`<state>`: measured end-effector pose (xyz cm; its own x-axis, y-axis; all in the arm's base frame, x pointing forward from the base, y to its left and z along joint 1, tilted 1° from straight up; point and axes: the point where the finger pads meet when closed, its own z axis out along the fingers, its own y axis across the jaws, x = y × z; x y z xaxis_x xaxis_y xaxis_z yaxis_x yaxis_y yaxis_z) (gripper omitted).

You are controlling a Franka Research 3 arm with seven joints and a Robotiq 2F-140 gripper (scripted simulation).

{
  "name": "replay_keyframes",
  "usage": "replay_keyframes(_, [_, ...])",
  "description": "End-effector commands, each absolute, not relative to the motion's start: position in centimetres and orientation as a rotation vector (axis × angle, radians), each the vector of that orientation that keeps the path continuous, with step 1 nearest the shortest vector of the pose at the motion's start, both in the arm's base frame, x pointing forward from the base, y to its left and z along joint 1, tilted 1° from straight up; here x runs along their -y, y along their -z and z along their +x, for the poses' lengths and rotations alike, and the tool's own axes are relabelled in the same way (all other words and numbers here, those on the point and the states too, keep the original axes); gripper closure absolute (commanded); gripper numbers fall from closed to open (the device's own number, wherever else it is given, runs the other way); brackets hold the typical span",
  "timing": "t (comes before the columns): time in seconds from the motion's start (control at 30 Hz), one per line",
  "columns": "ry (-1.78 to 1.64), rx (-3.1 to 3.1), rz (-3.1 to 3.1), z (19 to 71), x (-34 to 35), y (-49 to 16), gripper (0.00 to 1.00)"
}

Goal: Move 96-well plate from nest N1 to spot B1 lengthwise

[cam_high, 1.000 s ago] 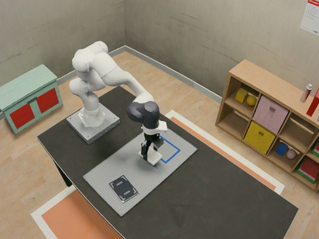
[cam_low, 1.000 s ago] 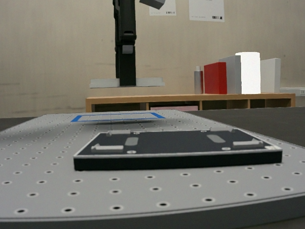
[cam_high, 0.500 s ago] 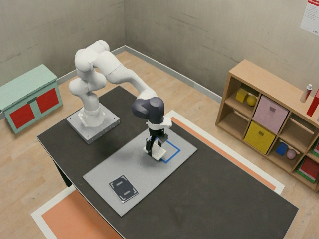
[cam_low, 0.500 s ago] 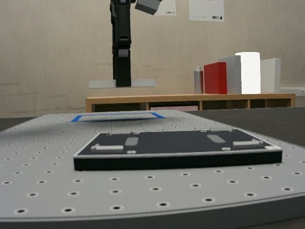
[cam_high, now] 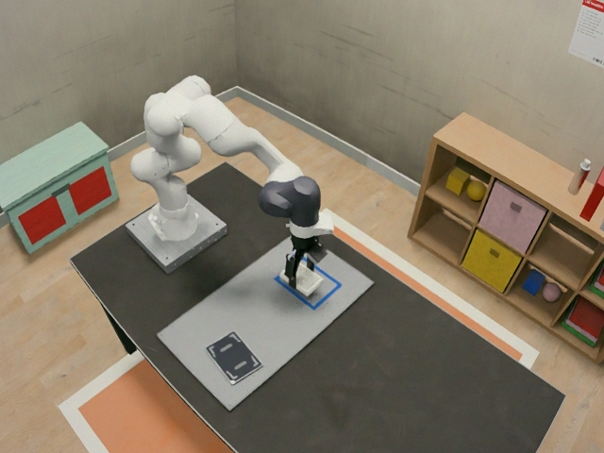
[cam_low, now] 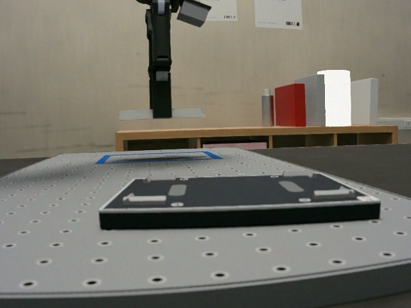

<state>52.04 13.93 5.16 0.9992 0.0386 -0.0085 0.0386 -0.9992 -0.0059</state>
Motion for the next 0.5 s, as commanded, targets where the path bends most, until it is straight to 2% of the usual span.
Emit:
replay_keyframes(0.0, [-0.015,0.002,-3.140,51.9,-14.9,-5.1,0.40])
replay_keyframes(0.47, [-0.015,0.002,-3.140,51.5,-18.4,-5.0,0.40])
